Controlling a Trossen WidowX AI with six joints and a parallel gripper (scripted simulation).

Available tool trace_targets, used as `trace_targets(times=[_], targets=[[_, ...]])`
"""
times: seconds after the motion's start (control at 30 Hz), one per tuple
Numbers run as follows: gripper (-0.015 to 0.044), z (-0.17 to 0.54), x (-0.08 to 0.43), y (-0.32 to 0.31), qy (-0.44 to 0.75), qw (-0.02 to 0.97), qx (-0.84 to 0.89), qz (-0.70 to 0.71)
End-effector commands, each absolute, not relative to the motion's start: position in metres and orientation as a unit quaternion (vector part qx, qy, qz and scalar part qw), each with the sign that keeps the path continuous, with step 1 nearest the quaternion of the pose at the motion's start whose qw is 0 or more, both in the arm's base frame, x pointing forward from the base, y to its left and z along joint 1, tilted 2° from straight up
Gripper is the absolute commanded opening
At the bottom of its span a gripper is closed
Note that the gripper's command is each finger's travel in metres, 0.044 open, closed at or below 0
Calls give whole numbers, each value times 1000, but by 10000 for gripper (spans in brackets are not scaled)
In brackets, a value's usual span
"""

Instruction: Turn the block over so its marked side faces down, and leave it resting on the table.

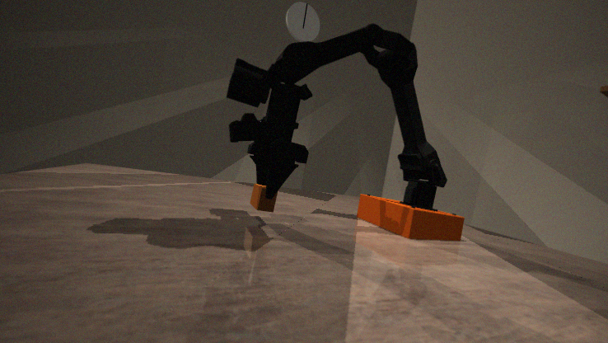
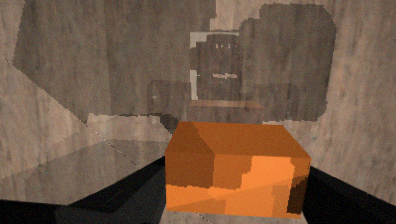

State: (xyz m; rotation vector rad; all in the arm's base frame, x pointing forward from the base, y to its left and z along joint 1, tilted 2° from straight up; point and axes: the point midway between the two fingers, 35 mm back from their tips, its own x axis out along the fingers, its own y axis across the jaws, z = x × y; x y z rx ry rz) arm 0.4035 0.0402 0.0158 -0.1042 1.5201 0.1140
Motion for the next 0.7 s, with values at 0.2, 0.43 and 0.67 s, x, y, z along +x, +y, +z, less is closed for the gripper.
trace_targets(times=[0.2,0.43,0.67], targets=[[0,12,406,41,637,768,-42,55],[0,9,406,41,598,798,-40,57],[0,8,404,40,558,827,-37,59]])
